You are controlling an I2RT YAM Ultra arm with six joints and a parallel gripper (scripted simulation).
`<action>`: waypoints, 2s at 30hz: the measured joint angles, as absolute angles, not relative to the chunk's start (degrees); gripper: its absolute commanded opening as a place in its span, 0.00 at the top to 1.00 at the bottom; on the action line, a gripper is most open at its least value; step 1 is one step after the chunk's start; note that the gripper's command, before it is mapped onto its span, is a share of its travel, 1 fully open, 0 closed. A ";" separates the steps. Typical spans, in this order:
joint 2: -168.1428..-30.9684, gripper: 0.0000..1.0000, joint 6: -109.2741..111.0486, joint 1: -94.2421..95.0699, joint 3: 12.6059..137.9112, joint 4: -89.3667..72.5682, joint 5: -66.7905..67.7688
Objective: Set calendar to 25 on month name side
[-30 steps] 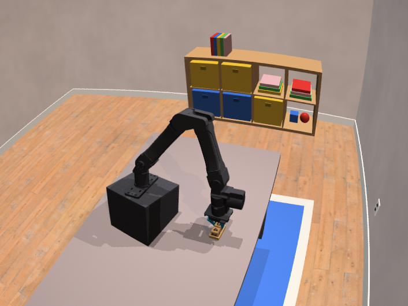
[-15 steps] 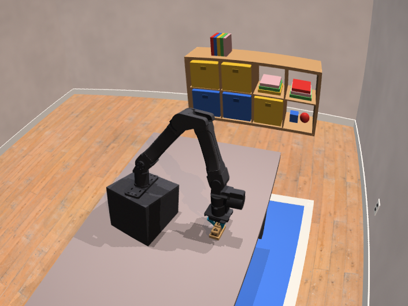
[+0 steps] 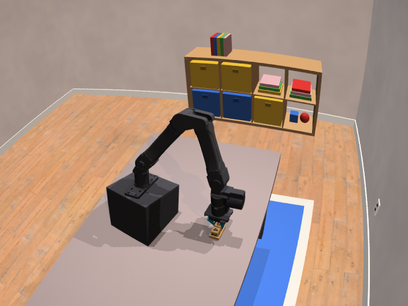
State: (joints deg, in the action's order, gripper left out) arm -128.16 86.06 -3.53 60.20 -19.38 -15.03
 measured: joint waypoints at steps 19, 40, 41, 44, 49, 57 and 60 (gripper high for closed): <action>-128.16 0.53 86.06 -3.53 60.20 -19.38 -15.03; -126.26 0.53 86.61 -3.86 60.20 -21.45 -15.03; -125.82 0.53 86.67 -3.92 60.20 -21.67 -15.03; -124.25 0.53 87.09 -4.32 60.31 -23.40 -15.03; -119.85 0.53 88.12 -5.56 60.99 -27.90 -15.03; -114.67 0.53 89.67 -7.14 62.94 -34.35 -15.03; -114.50 0.53 89.95 -7.27 63.09 -35.79 -15.03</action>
